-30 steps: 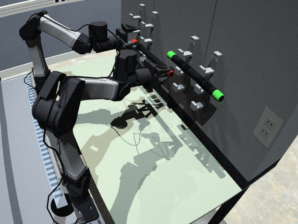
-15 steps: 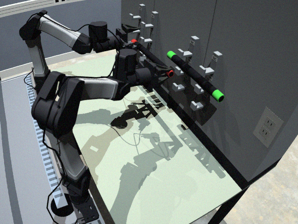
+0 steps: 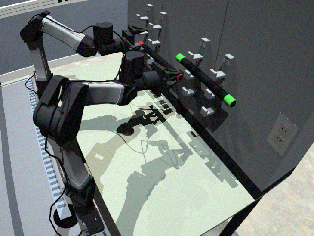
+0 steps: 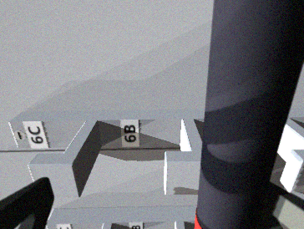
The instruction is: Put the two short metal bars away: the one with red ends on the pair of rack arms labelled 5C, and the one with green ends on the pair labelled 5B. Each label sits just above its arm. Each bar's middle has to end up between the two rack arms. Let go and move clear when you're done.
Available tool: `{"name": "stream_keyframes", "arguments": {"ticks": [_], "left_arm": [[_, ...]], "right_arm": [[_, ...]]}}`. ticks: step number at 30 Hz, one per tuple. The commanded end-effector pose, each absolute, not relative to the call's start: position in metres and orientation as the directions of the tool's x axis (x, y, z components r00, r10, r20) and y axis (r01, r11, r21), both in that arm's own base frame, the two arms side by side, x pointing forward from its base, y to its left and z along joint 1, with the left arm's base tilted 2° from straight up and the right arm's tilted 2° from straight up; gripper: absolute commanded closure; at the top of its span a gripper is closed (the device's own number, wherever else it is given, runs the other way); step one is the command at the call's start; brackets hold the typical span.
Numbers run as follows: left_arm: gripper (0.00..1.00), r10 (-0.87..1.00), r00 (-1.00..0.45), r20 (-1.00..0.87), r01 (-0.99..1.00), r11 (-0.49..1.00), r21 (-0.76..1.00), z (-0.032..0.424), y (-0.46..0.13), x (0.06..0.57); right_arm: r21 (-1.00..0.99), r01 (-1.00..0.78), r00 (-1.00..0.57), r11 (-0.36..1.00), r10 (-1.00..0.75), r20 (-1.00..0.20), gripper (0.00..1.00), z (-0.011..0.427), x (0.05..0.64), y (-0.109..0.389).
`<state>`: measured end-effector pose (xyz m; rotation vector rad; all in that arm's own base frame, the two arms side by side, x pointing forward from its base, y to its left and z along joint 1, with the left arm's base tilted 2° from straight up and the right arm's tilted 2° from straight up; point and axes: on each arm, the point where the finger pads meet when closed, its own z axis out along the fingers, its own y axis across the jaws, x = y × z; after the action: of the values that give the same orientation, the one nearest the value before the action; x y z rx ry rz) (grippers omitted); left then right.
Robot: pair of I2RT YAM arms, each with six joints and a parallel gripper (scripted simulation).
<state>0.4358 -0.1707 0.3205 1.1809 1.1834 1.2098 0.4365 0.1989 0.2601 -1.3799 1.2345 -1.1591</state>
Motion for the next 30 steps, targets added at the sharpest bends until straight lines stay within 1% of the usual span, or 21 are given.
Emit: {"name": "stream_keyframes", "arguments": {"ticks": [1, 30], "left_arm": [[0.0, 1.0, 0.009, -0.018, -0.035, 0.019, 0.999, 0.316, -0.17, 0.431], [0.0, 1.0, 0.009, -0.018, -0.035, 0.019, 0.999, 0.314, -0.169, 0.38]], "right_arm": [[-0.999, -0.03, 0.043, 0.015, -0.999, -0.016, 1.0, 0.31, 0.438, 0.196], [-0.999, -0.03, 0.043, 0.015, -0.999, -0.016, 1.0, 0.313, 0.438, 0.196]]}}
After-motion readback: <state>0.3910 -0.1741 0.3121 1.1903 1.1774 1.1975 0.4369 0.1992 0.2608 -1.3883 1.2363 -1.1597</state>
